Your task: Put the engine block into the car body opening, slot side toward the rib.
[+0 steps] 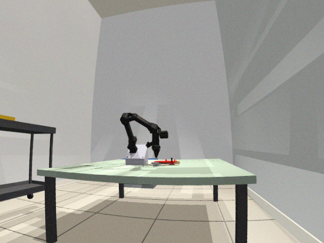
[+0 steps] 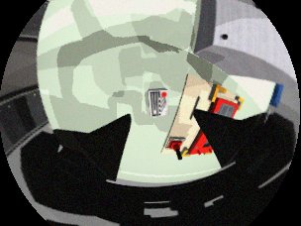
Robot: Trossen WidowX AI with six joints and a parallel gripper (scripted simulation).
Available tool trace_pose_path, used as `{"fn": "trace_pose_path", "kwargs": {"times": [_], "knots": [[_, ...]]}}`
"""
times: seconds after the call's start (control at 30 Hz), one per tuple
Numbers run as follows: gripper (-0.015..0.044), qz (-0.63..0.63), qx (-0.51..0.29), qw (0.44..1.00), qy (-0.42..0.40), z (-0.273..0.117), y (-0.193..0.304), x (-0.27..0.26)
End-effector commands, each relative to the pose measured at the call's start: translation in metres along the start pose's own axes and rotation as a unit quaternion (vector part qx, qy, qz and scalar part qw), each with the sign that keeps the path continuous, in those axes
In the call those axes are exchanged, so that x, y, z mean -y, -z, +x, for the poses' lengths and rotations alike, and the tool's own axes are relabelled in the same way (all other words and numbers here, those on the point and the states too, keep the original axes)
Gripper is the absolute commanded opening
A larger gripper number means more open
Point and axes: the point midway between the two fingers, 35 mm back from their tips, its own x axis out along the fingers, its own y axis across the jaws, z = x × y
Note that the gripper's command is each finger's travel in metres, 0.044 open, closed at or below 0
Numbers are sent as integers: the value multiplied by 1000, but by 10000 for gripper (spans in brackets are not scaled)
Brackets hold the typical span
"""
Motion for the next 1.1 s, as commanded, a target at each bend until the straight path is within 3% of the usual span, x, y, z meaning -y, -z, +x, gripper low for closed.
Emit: {"fn": "trace_pose_path", "kwargs": {"times": [0.0,0.97,1.07], "knots": [[440,-6,3,1000,-2,8,-1,1],[440,-6,3,1000,-3,50,-2,-2],[361,-6,3,1000,-3,50,-2,-2]]}}
